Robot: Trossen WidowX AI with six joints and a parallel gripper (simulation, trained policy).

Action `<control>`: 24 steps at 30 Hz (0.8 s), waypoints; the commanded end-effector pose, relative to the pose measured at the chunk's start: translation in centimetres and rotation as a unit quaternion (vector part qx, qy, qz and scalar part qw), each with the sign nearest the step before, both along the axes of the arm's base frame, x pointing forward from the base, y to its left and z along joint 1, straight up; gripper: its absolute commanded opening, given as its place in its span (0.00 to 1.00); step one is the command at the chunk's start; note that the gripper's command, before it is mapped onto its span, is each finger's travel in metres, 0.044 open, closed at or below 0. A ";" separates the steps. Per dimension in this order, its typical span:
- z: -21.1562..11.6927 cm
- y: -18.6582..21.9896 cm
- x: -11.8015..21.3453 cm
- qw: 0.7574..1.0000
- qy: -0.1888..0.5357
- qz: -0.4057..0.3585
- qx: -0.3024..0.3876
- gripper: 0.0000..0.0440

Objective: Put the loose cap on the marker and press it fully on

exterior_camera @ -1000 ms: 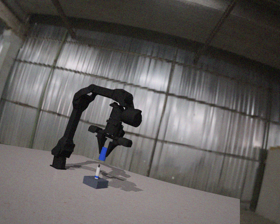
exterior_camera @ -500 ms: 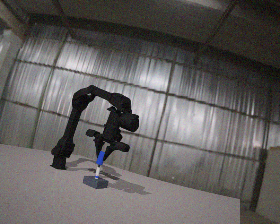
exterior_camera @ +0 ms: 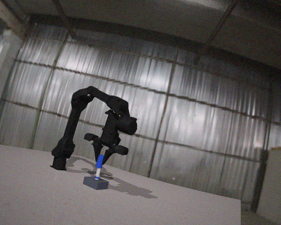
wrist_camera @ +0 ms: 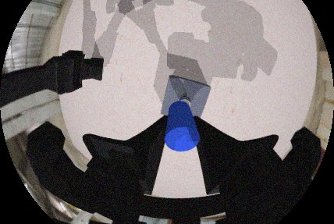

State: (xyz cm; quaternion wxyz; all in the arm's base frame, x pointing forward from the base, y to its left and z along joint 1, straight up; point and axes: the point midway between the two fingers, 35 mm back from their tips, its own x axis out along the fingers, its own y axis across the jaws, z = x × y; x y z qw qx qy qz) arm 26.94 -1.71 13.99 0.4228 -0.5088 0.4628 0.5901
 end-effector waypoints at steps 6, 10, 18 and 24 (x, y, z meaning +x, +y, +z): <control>-2.5 0.0 -0.1 1.000 0.015 0.013 0.009 0.00; -3.0 0.0 -0.1 1.000 0.015 0.017 0.010 0.00; -4.0 0.0 -0.2 0.999 0.014 0.028 0.011 0.00; -4.9 0.0 -0.3 0.999 0.011 0.039 0.010 0.00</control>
